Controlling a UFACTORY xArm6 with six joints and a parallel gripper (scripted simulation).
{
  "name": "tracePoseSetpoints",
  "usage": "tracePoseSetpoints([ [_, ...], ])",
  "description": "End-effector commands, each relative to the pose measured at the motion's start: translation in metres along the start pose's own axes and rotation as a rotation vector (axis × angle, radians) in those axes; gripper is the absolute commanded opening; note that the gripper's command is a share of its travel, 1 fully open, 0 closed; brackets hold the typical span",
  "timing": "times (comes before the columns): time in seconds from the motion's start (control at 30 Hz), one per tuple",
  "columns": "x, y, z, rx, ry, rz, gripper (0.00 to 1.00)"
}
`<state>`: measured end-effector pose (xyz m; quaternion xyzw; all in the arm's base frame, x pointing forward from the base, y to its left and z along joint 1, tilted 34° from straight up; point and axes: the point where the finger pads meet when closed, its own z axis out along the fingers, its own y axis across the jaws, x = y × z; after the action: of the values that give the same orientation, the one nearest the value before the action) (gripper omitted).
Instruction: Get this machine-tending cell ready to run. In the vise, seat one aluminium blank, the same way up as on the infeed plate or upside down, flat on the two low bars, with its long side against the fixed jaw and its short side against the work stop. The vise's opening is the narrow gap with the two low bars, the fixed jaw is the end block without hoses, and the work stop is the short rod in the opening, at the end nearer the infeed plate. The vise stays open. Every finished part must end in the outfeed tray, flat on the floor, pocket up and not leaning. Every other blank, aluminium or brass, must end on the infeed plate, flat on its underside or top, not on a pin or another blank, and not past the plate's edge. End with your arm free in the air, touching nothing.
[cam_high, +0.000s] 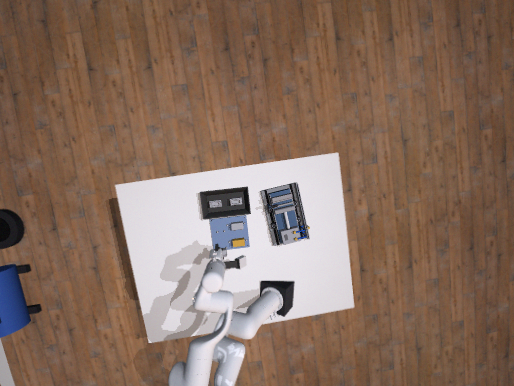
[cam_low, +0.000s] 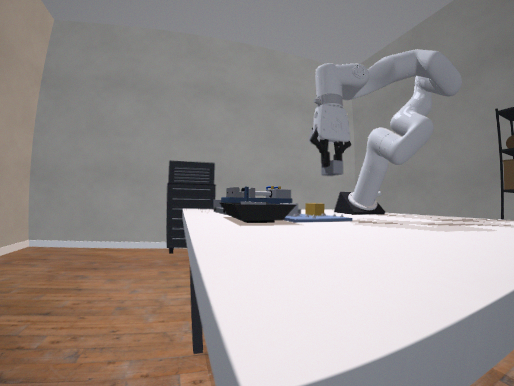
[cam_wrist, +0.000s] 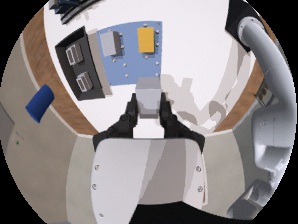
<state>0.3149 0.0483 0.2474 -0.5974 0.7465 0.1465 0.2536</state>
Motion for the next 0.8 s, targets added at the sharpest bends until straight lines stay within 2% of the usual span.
tracePoseSetpoints([
  [0.0,0.003,-0.007,-0.003,0.004,0.002,-0.004,0.0],
  [0.13,0.024,-0.041,-0.012,0.003,0.011,-0.019,0.0],
  [0.2,0.031,-0.052,-0.015,0.003,0.014,-0.023,0.0],
  [0.27,0.031,-0.052,-0.015,0.003,0.014,-0.023,0.0],
  [0.33,0.051,-0.075,-0.019,0.003,0.018,-0.033,0.0],
  [0.77,0.129,-0.137,-0.025,0.0,0.023,-0.064,0.0],
])
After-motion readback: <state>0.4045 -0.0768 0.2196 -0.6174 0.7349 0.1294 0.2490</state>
